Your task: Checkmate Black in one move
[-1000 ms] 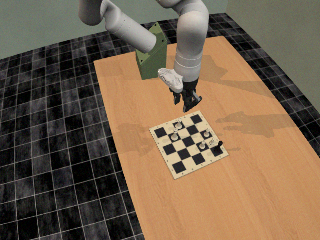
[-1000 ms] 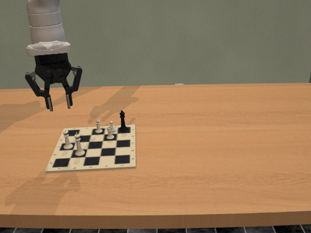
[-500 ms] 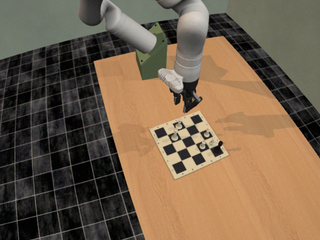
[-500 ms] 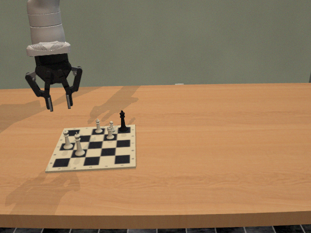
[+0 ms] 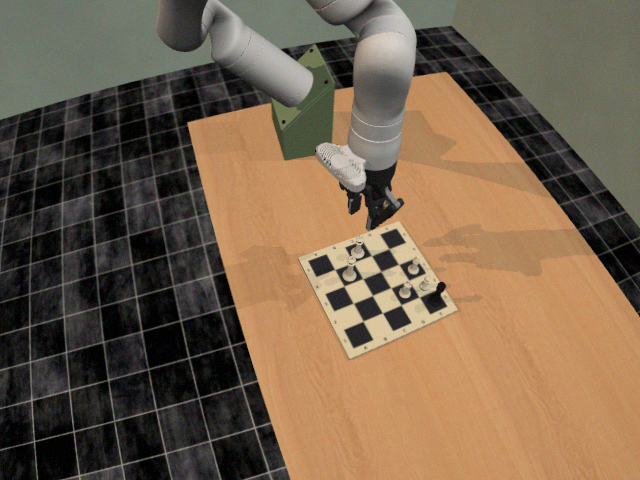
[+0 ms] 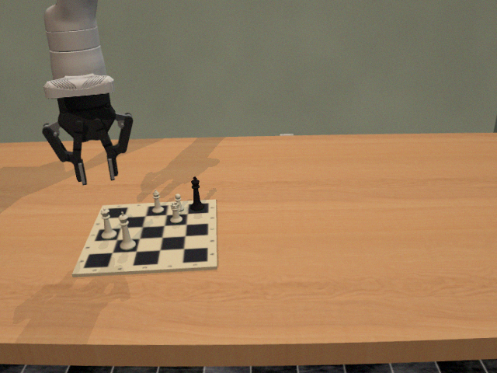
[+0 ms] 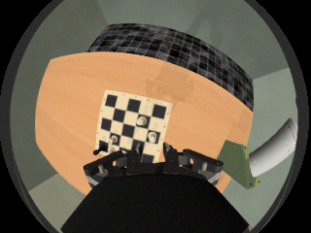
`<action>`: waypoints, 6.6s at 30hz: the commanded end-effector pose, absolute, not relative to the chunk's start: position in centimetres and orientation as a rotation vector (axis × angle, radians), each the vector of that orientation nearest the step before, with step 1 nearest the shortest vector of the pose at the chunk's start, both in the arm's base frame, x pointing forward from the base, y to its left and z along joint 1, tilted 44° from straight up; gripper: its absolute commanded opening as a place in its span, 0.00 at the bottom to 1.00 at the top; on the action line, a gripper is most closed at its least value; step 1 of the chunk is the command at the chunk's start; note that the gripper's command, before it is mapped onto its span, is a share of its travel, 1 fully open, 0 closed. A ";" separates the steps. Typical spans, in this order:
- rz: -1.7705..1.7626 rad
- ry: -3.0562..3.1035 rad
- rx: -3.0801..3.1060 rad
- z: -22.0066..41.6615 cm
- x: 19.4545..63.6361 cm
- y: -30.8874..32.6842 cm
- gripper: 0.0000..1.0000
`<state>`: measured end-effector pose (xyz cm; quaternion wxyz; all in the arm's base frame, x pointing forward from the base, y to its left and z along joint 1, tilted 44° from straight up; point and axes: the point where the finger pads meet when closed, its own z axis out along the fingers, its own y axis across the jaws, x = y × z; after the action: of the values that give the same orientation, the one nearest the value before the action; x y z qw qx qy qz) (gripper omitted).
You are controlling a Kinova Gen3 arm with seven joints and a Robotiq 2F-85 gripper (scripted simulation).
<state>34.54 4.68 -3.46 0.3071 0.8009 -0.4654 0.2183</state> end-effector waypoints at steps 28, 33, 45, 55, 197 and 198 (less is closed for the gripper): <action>0.577 -1.230 2.117 -6.2 34.8 2.0 0.41; 0.577 -1.230 2.117 -6.3 34.8 1.9 0.41; 0.577 -1.230 2.117 -6.4 34.8 1.8 0.41; 0.577 -1.230 2.117 -6.4 34.8 1.8 0.41; 0.577 -1.230 2.117 -9.2 35.1 -0.9 0.00; 0.577 -1.230 2.117 -9.2 35.1 -0.9 0.00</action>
<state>35.10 -0.97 -9.27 0.3090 0.8003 -0.4653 0.2179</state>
